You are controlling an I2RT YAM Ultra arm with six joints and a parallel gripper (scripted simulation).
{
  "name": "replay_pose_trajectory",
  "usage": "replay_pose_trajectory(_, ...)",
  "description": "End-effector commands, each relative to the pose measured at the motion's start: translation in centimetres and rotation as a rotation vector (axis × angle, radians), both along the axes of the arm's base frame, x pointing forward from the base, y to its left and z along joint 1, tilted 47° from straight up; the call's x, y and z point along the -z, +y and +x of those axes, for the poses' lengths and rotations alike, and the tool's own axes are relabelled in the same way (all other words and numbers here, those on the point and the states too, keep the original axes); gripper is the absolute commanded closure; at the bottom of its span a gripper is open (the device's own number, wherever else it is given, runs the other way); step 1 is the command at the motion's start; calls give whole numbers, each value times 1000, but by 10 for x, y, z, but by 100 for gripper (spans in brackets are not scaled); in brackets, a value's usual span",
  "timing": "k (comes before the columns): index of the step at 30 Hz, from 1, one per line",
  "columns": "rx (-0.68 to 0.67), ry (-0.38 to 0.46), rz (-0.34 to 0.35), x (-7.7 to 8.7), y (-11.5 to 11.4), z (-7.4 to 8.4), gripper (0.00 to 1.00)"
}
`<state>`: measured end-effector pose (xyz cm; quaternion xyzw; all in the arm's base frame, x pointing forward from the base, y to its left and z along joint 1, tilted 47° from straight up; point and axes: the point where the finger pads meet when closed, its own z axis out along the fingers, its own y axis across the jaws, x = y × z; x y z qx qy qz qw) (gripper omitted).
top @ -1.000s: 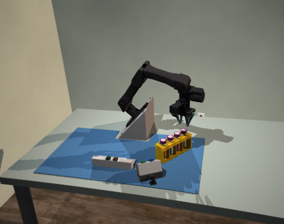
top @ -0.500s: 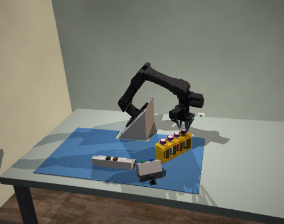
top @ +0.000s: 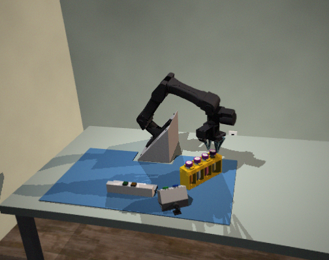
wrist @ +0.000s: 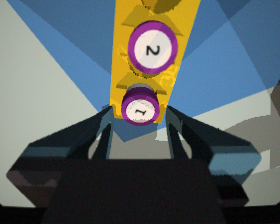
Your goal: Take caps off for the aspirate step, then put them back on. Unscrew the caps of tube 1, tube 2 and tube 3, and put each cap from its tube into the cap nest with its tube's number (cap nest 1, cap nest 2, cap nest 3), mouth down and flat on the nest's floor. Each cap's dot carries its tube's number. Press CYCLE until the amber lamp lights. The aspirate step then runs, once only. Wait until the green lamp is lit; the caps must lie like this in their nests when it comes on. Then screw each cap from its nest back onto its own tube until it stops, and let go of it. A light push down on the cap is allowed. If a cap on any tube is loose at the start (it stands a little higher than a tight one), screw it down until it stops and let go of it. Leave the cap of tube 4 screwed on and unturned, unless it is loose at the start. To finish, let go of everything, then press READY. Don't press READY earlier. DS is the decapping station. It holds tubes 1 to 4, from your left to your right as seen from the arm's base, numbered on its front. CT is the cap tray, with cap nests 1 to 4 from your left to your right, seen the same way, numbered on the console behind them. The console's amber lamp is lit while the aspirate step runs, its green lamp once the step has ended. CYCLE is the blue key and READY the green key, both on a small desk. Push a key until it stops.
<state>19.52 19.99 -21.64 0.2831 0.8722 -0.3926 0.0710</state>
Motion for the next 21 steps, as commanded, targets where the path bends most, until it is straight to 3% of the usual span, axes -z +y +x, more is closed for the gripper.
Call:
replay_pose_trajectory(1,-12,-14,9,-3,5,4,51)
replay_pose_trajectory(21,-12,-14,9,1,-1,4,51)
